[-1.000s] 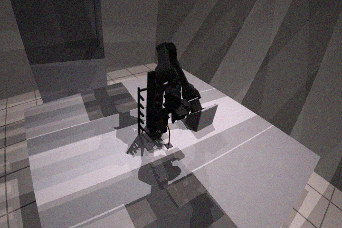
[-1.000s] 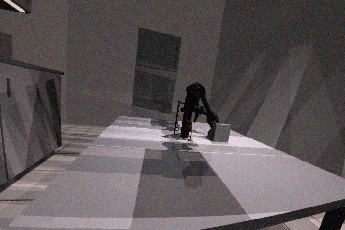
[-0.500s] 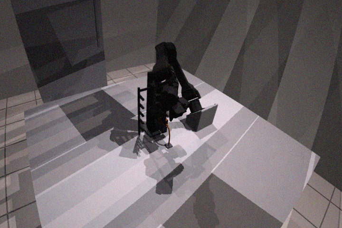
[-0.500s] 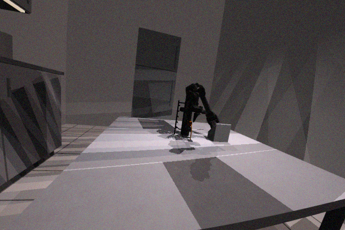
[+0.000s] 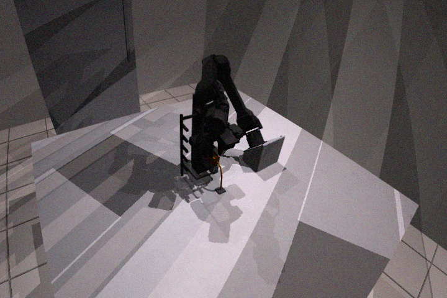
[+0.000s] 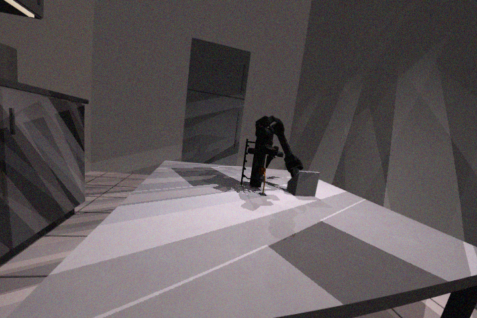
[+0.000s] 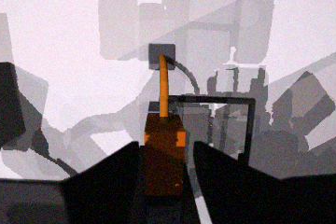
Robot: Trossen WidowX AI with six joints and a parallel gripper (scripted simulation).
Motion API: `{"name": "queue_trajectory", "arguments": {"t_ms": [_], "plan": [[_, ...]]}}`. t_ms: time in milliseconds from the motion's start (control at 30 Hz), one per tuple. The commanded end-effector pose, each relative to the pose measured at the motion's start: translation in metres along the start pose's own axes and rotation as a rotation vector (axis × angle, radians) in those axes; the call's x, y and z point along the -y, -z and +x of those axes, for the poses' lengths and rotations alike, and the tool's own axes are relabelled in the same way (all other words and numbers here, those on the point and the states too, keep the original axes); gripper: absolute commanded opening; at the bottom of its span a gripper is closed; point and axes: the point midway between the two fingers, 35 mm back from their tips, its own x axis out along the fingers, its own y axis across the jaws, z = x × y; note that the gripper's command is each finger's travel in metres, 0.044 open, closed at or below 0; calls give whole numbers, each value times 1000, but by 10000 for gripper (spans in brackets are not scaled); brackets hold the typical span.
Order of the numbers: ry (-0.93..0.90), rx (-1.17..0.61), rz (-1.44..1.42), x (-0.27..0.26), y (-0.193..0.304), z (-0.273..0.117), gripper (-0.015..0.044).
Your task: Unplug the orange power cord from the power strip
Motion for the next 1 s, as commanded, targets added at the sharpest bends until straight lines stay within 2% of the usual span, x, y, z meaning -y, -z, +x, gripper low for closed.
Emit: {"name": "queue_trajectory", "arguments": {"t_ms": [0, 367, 500, 767, 967], "plan": [[0, -5, -6, -1, 2, 1, 160], [0, -5, -6, -1, 3, 13, 160], [-2, -2, -1, -1, 2, 11, 55], [-2, -2, -1, -1, 2, 11, 2], [-1, -1, -2, 0, -3, 10, 0]]}}
